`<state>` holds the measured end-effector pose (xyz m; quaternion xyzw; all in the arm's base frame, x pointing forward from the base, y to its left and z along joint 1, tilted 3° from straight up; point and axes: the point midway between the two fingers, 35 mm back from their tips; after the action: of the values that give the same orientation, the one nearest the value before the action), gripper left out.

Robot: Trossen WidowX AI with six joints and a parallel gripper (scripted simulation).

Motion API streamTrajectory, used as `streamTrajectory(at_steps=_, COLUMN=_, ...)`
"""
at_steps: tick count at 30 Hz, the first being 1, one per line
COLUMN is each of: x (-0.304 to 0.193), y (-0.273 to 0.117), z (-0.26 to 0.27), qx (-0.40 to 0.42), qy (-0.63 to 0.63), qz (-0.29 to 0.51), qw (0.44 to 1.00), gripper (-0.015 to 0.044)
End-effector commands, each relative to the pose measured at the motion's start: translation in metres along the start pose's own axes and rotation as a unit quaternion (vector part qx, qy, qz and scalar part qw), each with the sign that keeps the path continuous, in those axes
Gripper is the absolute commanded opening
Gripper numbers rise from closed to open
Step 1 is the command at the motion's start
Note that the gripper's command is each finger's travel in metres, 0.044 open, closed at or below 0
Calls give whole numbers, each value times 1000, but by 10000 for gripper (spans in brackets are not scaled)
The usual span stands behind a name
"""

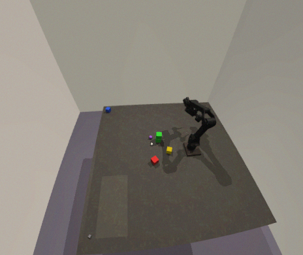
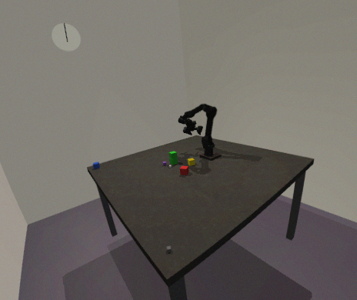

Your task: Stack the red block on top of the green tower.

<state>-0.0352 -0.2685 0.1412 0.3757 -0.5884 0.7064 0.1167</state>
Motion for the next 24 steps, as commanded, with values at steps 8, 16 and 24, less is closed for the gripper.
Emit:
streamTrajectory(at_steps=8, x=-66, y=-56, z=46, qx=96, qy=-231, qz=52, qw=967, gripper=440)
streamTrajectory(at_steps=16, x=-119, y=-102, z=60, qx=160, qy=-389, qz=73, qw=904, gripper=440)
streamTrajectory(at_steps=24, x=-174, y=-151, z=56, qx=219, qy=-539, qz=86, qw=809, gripper=440)
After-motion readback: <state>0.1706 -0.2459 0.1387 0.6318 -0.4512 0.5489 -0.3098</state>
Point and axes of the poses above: the point midway between the two fingers, 35 mm back from their tips, its own y axis out along the fingers, its own z axis across the jaws, x = y × z, and after that the axes turned 10 degrees about y, right-handed
